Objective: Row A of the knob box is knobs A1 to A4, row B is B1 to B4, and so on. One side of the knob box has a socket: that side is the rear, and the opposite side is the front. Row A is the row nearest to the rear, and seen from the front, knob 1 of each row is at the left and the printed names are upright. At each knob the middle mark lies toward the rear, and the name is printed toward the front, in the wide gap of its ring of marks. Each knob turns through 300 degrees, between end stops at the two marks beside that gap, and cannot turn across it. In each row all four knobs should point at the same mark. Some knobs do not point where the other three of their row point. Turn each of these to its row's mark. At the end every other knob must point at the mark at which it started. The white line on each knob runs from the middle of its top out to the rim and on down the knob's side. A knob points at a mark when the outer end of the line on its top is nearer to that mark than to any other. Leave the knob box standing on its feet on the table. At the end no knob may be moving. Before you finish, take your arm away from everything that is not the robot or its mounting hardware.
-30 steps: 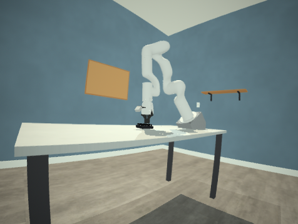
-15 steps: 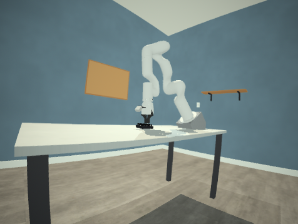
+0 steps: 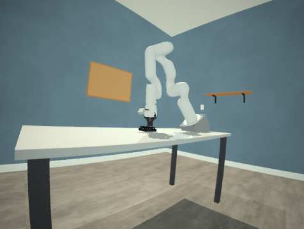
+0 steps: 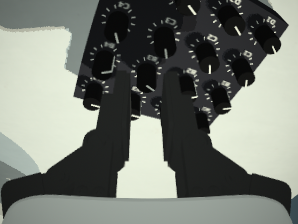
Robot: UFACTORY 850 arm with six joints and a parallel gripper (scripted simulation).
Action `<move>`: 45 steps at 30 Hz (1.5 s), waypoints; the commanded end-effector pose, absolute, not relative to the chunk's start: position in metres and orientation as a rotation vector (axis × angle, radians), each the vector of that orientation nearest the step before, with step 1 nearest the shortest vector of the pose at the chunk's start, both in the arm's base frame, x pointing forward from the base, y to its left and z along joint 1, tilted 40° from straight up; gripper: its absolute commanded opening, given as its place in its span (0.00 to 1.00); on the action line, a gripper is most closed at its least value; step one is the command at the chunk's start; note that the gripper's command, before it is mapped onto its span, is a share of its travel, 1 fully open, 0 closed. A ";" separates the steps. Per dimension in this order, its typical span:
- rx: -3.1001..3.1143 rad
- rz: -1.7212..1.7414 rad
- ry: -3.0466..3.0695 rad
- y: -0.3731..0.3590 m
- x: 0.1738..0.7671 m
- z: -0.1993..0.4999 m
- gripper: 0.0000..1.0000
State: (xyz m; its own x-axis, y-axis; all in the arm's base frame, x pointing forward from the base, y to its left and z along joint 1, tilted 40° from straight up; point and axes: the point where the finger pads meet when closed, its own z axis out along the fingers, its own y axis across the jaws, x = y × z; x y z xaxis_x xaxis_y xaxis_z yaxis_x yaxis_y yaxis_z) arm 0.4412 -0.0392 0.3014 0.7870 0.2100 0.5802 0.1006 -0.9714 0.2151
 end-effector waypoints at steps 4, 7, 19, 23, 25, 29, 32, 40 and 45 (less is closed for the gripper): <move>2.789 0.987 0.247 -0.039 0.442 0.301 0.19; 2.789 0.987 0.247 -0.040 0.442 0.300 0.19; 2.789 0.987 0.247 -0.040 0.447 0.295 0.19; 2.789 0.986 0.247 -0.041 0.448 0.293 0.19; 2.789 0.986 0.247 -0.041 0.448 0.293 0.19; 2.789 0.987 0.247 -0.041 0.449 0.292 0.19; 2.789 0.987 0.247 -0.041 0.449 0.292 0.19; 2.789 0.987 0.247 -0.041 0.449 0.292 0.19; 2.789 0.987 0.247 -0.041 0.449 0.292 0.19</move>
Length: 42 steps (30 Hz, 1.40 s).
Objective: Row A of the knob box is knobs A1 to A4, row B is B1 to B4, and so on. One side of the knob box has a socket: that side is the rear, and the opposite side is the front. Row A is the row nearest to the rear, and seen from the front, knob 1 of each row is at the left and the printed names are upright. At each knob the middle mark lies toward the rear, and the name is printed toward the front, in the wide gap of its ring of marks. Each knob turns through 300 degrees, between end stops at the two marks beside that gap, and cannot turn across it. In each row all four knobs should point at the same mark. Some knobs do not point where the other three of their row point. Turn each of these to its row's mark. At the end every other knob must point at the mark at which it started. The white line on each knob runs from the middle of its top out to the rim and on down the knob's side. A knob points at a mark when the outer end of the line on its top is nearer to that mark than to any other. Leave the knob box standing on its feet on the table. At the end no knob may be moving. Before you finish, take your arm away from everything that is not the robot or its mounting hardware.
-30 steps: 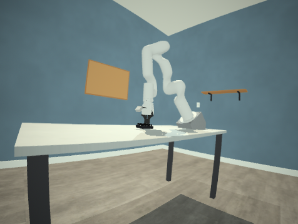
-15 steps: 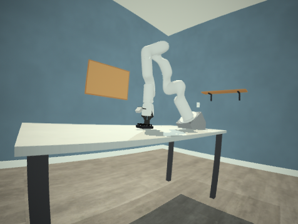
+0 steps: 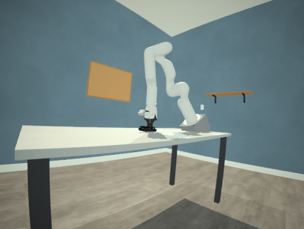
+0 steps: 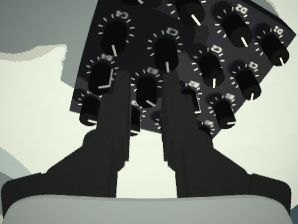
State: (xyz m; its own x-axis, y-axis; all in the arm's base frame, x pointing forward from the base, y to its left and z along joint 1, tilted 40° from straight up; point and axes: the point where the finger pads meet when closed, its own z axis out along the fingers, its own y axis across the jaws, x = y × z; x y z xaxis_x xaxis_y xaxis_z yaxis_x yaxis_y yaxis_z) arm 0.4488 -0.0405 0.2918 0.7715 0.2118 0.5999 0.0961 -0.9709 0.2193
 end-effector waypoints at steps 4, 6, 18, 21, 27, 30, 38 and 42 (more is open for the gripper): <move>2.789 0.987 0.247 -0.041 0.449 0.292 0.19; 2.789 0.987 0.247 -0.041 0.449 0.292 0.19; 2.789 0.987 0.247 -0.041 0.449 0.292 0.19; 2.789 0.987 0.247 -0.041 0.449 0.292 0.19; 2.789 0.987 0.247 -0.041 0.449 0.292 0.08; 2.789 0.987 0.247 -0.041 0.449 0.292 0.08; 2.789 0.987 0.247 -0.041 0.449 0.292 0.08; 2.789 0.987 0.247 -0.041 0.449 0.292 0.08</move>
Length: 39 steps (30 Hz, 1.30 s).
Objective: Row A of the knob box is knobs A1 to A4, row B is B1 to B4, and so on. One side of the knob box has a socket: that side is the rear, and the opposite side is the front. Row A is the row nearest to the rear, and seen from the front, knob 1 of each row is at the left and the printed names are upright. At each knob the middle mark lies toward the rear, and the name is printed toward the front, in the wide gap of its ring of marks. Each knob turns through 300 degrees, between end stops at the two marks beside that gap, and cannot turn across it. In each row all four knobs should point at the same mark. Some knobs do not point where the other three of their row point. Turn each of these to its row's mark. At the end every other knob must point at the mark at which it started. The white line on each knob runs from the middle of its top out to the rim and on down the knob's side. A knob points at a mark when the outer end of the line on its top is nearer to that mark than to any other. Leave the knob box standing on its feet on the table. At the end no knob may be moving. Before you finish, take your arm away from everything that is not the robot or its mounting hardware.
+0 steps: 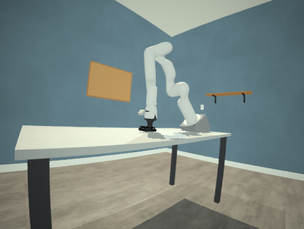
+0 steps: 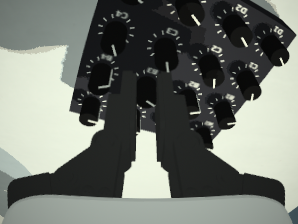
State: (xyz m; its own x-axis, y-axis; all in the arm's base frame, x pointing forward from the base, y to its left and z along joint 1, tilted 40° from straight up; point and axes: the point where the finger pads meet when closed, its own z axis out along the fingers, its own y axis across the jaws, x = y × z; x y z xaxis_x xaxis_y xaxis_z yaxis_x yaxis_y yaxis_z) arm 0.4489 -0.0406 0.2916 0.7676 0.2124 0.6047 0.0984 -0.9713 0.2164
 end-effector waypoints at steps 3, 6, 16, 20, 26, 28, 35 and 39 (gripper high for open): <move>2.789 0.987 0.247 -0.041 0.449 0.292 0.08; 2.789 0.987 0.247 -0.041 0.449 0.292 0.08; 2.787 0.986 0.253 -0.041 0.449 0.292 0.08; 2.780 0.981 0.278 -0.041 0.449 0.292 0.08; 2.764 0.973 0.330 -0.041 0.449 0.292 0.08; 2.752 0.966 0.367 -0.041 0.449 0.292 0.08; 2.687 0.932 0.544 -0.041 0.449 0.292 0.08; 2.648 0.912 0.638 -0.041 0.449 0.292 0.08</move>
